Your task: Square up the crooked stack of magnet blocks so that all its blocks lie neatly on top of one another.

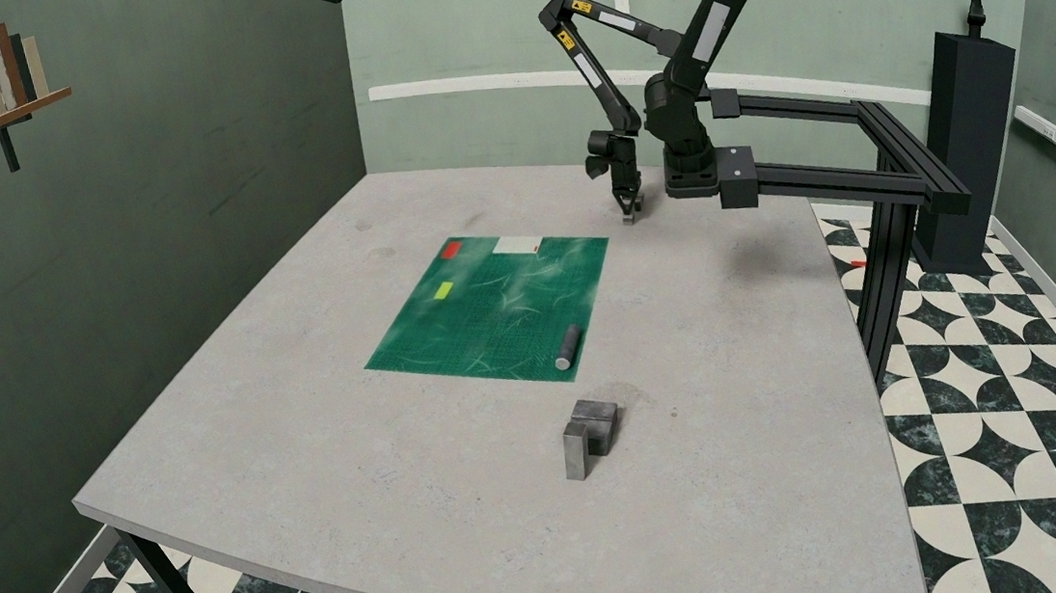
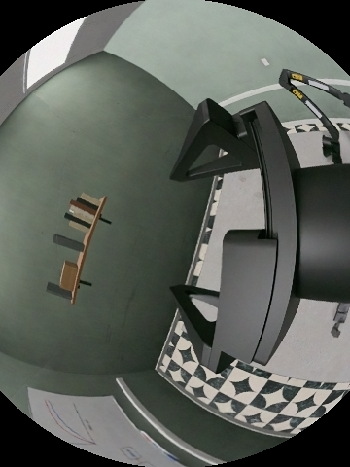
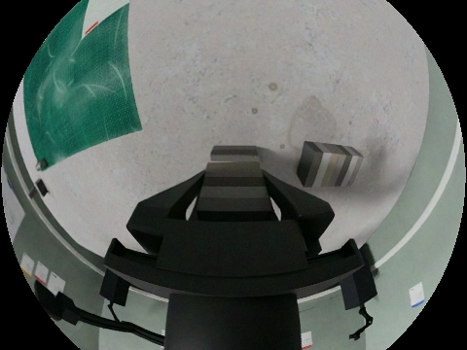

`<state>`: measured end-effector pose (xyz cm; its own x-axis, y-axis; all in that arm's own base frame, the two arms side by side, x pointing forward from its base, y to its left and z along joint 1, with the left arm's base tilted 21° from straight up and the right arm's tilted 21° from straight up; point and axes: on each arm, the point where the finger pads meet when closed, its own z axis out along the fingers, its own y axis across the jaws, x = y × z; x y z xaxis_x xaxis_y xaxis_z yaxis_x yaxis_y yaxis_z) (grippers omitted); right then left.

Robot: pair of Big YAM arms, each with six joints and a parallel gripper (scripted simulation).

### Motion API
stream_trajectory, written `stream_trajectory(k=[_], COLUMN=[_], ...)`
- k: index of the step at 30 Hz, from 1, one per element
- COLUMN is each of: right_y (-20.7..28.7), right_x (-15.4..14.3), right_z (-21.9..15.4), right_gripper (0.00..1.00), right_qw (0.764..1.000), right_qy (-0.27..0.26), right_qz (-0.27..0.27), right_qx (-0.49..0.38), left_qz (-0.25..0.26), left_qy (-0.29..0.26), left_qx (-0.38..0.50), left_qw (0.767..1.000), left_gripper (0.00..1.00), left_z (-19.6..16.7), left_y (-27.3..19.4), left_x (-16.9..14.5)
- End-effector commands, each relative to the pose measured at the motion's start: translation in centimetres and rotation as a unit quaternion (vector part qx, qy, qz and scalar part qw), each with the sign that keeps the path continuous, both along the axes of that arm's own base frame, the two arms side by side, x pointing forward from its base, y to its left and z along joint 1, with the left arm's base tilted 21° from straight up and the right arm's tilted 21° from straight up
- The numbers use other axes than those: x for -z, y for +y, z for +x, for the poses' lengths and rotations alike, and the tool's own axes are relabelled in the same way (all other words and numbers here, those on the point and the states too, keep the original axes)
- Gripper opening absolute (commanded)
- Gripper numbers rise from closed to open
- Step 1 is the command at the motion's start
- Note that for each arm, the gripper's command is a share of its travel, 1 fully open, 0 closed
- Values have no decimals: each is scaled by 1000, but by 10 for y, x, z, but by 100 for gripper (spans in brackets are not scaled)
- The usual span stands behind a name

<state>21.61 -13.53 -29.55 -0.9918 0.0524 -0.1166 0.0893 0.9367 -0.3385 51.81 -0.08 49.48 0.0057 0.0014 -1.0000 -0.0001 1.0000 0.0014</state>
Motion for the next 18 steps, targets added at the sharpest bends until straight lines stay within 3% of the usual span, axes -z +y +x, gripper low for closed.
stream_trajectory(k=[1,18], right_y=[-1,-1], right_x=[0,0], right_z=[-11,-11], right_gripper=[47,46], right_qw=[1000,1000], right_qy=[10,10], right_qz=[0,0], right_qx=[9,9], left_qz=[6,6], left_qy=[-28,-28], left_qx=[8,8], left_qw=[1000,1000], left_gripper=[100,100], left_z=[-3,-3], left_y=[-9,-9], left_x=[-24,-24])
